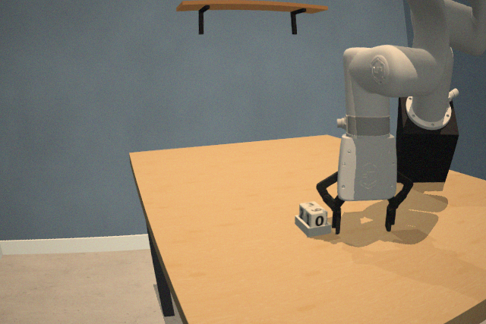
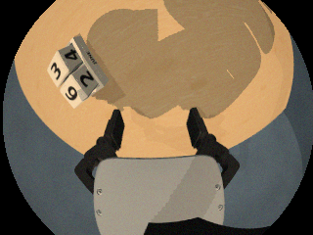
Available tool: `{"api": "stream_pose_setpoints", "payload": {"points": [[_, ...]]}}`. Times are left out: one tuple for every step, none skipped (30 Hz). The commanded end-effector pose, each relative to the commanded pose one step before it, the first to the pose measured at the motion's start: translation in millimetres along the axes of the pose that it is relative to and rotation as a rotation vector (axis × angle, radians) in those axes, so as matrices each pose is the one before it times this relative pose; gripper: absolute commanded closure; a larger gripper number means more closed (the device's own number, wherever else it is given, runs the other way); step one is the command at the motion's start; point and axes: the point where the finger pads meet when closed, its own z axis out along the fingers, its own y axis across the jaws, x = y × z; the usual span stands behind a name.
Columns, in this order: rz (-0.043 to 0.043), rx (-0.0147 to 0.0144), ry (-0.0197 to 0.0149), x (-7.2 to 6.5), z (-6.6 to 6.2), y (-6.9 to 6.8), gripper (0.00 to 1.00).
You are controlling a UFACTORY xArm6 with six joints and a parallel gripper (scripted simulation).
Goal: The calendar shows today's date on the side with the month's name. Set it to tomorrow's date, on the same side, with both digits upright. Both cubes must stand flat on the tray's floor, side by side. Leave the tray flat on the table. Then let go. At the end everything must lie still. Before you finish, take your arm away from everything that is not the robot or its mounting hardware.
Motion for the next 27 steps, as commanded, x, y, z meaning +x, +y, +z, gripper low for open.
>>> {"api": "stream_pose_setpoints", "payload": {"points": [[-0.0002, 0.00104, -0.00067, -0.36, -0.25, -0.37, 0.0], [0.0, 0.0, 0.0, 0.0, 0.0, 0.0, 0.0], [0.0, 0.0, 0.0, 0.0, 0.0, 0.0, 0.0], [0.0, 0.0, 0.0, 0.0, 0.0, 0.0, 0.0], [0.0, 0.0, 0.0, 0.0, 0.0, 0.0, 0.0], [0.0, 0.0, 0.0, 0.0, 0.0, 0.0, 0.0], [0.0, 0.0, 0.0, 0.0, 0.0, 0.0, 0.0], [0.0, 0.0, 0.0, 0.0, 0.0, 0.0, 0.0], [0.0, 0.0, 0.0, 0.0, 0.0, 0.0, 0.0], [0.0, 0.0, 0.0, 0.0, 0.0, 0.0, 0.0], [0.0, 0.0, 0.0, 0.0, 0.0, 0.0, 0.0], [0.0, 0.0, 0.0, 0.0, 0.0, 0.0, 0.0], [0.0, 0.0, 0.0, 0.0, 0.0, 0.0, 0.0], [0.0, 0.0, 0.0, 0.0, 0.0, 0.0, 0.0], [0.0, 0.0, 0.0, 0.0, 0.0, 0.0, 0.0], [0.0, 0.0, 0.0, 0.0, -0.06, 0.0, 0.0], [0.0, -0.00001, -0.00001, 0.0, -0.39, 0.0, 0.0], [0.0, -0.00002, -0.00001, -0.01, -0.94, 0.0, 0.0], [0.0, 0.0, 0.0, 0.0, -1.61, 0.0, 0.0], [0.0, 0.00002, 0.00001, 0.01, -2.29, 0.0, 0.0], [0.0, -0.00002, -0.00001, 0.0, -2.87, 0.0, 0.0], [0.0, -0.00001, -0.00001, 0.0, -3.32, 0.0, 0.0], [0.0, 0.00001, 0.00001, 0.0, -3.61, 0.0, 0.0], [0.0, 0.00003, 0.00002, 0.01, -3.73, 0.0, 0.0], [0.0, -0.00004, -0.00003, -0.01, -3.64, 0.0, 0.0], [0.0, -0.00002, -0.00002, -0.01, -3.44, 0.0, 0.0], [0.0, 0.0, 0.0, 0.0, 0.0, 0.0, 0.0]]}}
